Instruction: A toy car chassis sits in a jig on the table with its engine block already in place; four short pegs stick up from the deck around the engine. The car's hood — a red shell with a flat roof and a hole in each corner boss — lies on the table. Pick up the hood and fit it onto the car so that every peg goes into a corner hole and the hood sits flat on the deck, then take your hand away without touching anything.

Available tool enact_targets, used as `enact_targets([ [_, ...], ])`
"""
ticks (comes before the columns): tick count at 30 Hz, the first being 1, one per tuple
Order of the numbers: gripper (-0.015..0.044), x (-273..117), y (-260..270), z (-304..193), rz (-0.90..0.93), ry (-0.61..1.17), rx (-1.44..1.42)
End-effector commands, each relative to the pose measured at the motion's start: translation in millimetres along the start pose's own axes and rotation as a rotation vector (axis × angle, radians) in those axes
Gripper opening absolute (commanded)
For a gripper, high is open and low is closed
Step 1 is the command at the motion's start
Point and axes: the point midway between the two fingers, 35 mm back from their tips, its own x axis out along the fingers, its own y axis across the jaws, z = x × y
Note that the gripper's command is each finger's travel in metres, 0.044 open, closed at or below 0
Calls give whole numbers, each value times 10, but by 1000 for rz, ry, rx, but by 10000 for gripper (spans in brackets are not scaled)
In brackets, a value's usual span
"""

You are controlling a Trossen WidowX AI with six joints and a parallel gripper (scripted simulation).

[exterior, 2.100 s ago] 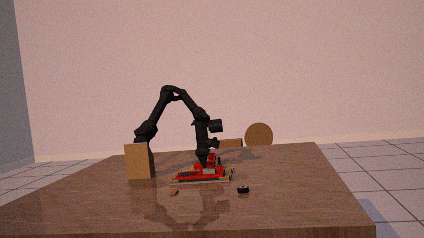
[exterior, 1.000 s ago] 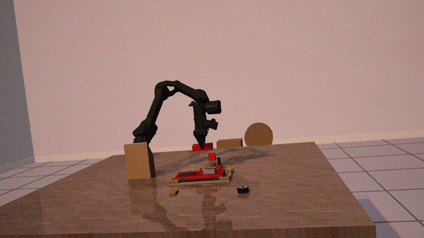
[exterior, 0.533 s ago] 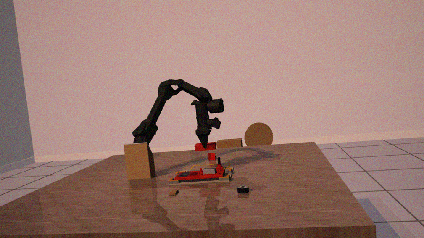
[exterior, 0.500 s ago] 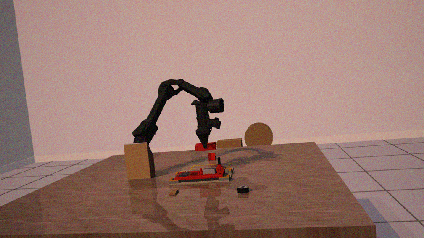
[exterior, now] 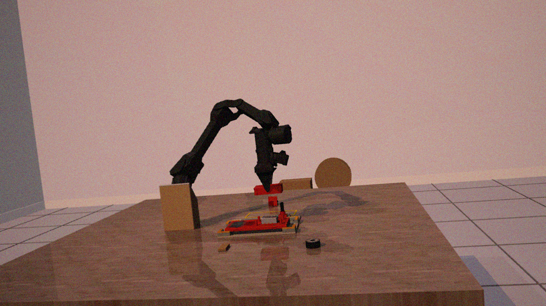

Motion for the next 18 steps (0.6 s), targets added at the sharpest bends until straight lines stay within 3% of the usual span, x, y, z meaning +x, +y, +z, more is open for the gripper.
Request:
enact_targets([
  [1, 0, 7, -195, 24, -3, 6, 9],
  [18, 0, 35, -882, 65, 6, 10, 34],
])
